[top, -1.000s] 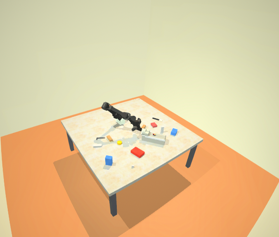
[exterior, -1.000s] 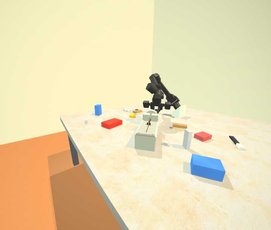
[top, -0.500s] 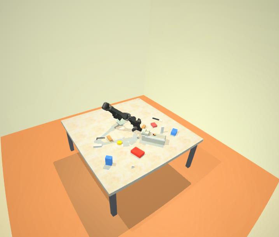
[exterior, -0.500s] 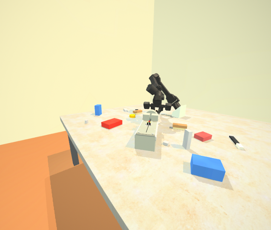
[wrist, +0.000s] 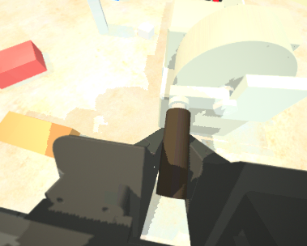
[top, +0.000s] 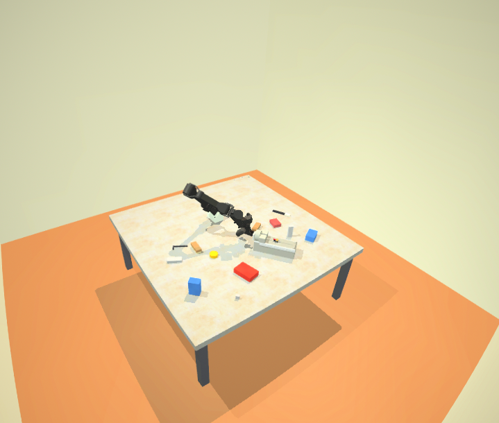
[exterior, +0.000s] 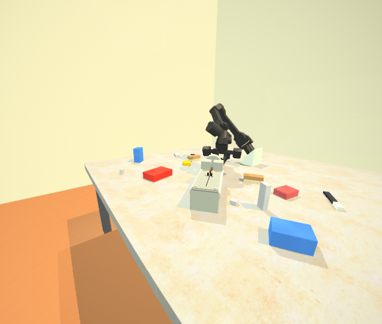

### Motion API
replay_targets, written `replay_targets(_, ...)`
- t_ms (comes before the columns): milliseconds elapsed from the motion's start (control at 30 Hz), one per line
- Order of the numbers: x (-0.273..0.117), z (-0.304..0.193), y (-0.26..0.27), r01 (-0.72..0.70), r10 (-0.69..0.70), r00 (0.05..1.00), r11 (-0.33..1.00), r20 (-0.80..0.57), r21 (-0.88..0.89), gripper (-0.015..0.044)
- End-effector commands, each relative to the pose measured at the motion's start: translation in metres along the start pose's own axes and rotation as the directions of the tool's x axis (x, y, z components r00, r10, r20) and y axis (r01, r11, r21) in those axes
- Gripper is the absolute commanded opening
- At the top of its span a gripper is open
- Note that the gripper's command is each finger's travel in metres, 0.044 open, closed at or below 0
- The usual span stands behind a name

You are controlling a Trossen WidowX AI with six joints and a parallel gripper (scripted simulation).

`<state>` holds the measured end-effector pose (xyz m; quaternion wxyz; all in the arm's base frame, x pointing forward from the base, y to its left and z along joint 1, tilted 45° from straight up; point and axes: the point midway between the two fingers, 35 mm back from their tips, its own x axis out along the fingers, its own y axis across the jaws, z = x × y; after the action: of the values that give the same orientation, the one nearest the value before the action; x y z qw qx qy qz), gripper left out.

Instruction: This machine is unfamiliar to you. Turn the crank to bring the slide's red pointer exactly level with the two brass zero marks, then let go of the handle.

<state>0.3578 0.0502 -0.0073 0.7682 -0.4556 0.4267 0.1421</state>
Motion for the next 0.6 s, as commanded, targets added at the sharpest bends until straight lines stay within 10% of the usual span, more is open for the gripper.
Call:
replay_targets(0,0.007,-0.007,-0.001,-0.004,0.004,1.0,1.0,-0.009,0.002,0.0)
replay_targets(567,0.018,-0.018,-0.015,-0.003,0.003,1.0,1.0,-0.01,0.002,0.0)
